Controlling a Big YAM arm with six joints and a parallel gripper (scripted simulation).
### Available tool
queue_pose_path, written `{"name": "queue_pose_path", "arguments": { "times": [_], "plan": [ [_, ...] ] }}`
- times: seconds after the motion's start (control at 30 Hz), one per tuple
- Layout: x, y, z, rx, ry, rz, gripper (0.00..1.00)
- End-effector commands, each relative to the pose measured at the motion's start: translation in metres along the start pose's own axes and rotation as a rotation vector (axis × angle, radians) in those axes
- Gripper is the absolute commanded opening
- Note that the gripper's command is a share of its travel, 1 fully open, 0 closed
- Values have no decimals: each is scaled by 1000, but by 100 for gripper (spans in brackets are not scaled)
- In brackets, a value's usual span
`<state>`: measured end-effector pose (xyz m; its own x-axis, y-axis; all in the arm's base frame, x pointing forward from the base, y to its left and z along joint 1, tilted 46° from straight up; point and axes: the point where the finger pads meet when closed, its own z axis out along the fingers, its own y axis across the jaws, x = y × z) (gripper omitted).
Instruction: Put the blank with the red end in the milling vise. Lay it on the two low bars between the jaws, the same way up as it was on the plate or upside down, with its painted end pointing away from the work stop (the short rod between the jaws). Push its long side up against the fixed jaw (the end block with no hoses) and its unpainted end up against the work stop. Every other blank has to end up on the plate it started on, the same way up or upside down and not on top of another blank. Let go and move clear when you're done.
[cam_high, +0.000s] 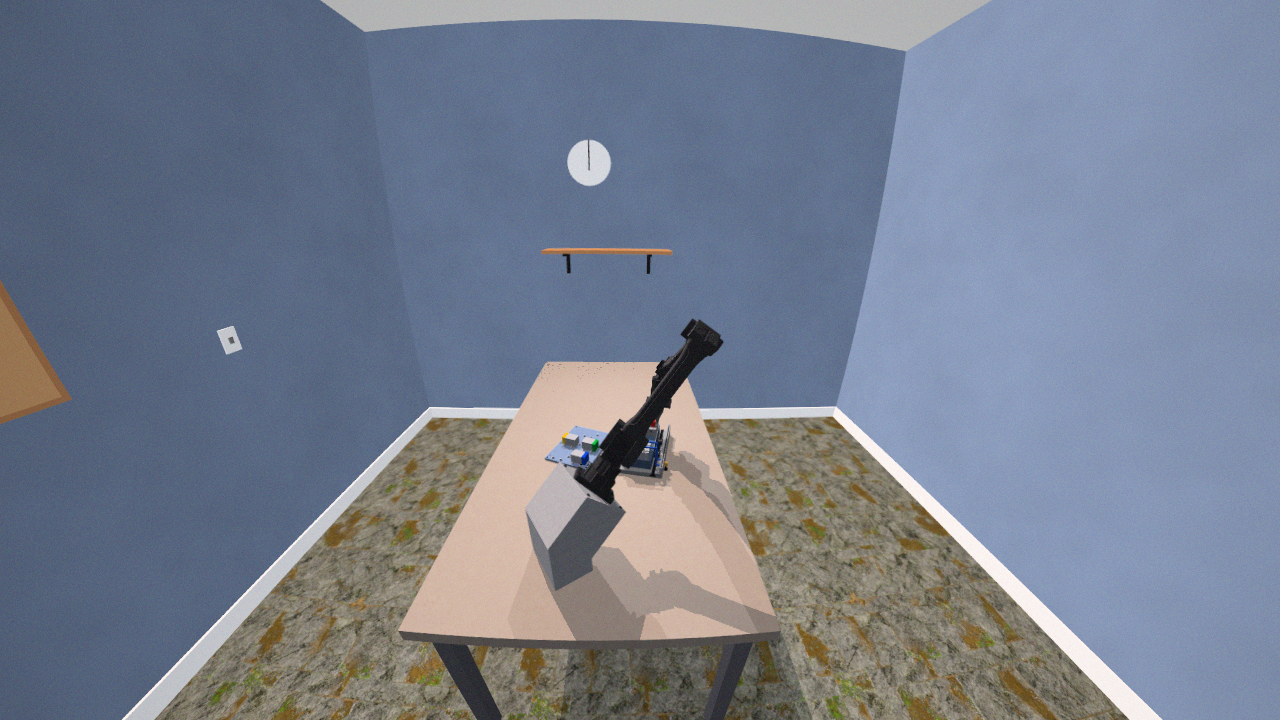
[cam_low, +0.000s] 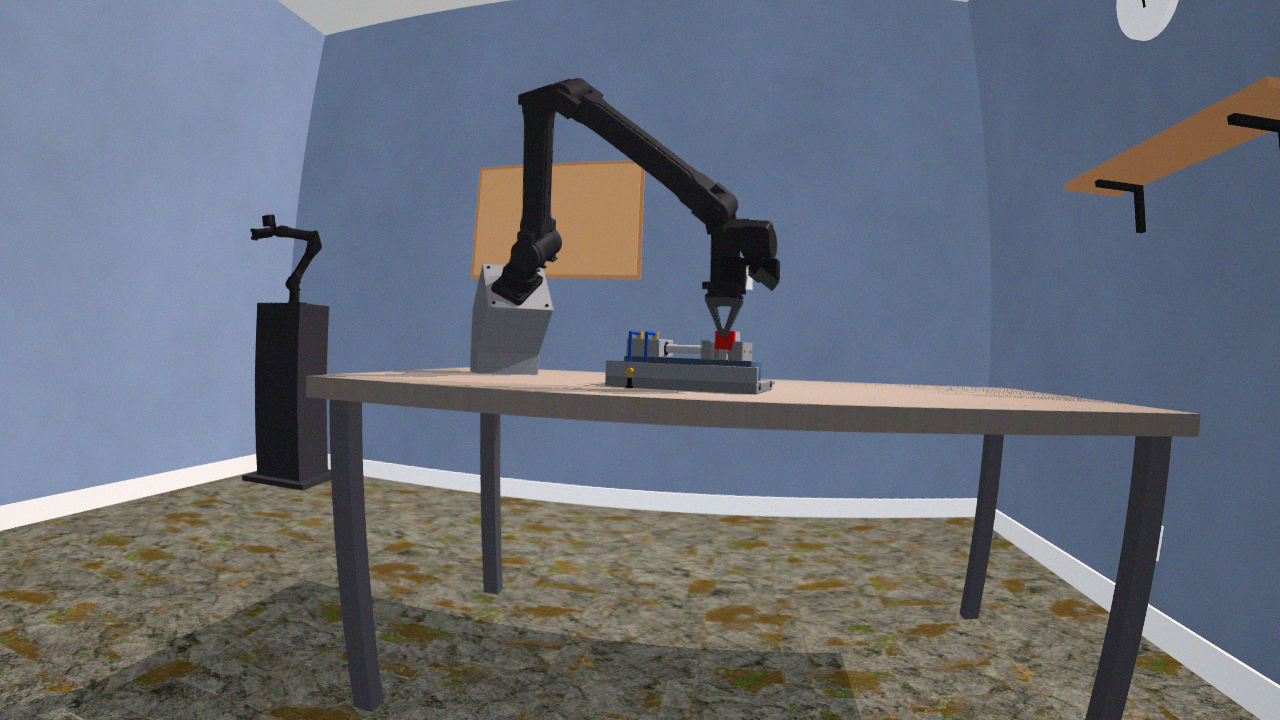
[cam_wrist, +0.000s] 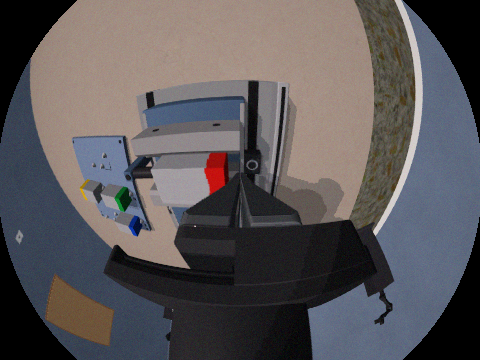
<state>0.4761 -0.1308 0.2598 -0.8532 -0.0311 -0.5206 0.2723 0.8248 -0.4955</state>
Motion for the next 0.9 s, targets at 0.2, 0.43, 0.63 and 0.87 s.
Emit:
{"name": "queue_pose_path", "arguments": {
  "times": [0.2,0.43,0.63,0.87],
  "plan": [
    [0,15,0,-8,-9,-3,0],
    [0,16,-2,-8,-8,-3,0],
    [0,18,-1,-8,-7,-4,0],
    [0,21,0,-10,-7,-5,0]
  ]
}}
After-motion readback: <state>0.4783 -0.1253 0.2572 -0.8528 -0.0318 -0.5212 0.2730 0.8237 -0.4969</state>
